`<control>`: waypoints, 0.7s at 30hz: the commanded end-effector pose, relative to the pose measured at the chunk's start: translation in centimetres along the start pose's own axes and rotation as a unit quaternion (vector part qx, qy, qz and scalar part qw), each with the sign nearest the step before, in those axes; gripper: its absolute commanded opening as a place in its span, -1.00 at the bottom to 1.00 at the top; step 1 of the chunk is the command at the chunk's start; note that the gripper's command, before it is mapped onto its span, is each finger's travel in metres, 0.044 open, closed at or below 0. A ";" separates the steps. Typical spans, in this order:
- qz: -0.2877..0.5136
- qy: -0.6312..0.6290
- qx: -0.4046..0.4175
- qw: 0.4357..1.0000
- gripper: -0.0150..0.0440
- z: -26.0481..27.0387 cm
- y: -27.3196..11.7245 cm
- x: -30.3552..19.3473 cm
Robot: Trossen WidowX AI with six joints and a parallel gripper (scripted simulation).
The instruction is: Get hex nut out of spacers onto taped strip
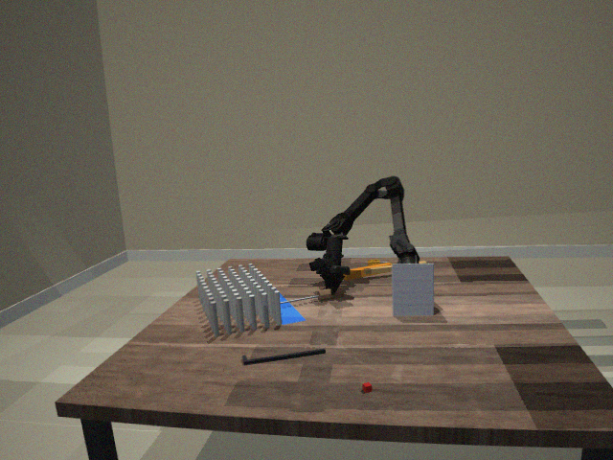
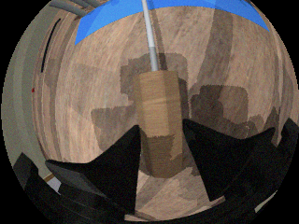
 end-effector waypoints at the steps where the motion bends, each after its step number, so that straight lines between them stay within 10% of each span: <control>1: -0.002 0.002 -0.002 1.000 -0.49 0.0 -0.5 0.1; 21: -0.004 0.005 -0.003 1.000 -0.49 0.3 -1.9 0.7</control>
Point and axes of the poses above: the point midway between the two fingers, 35 mm back from their tips, its own y axis out along the fingers, its own z axis across the jaws, x = y × z, the point moved 9 cm from there along -y, back along the fingers, and after that the axes turned 14 degrees about y, right-handed, at the moved point
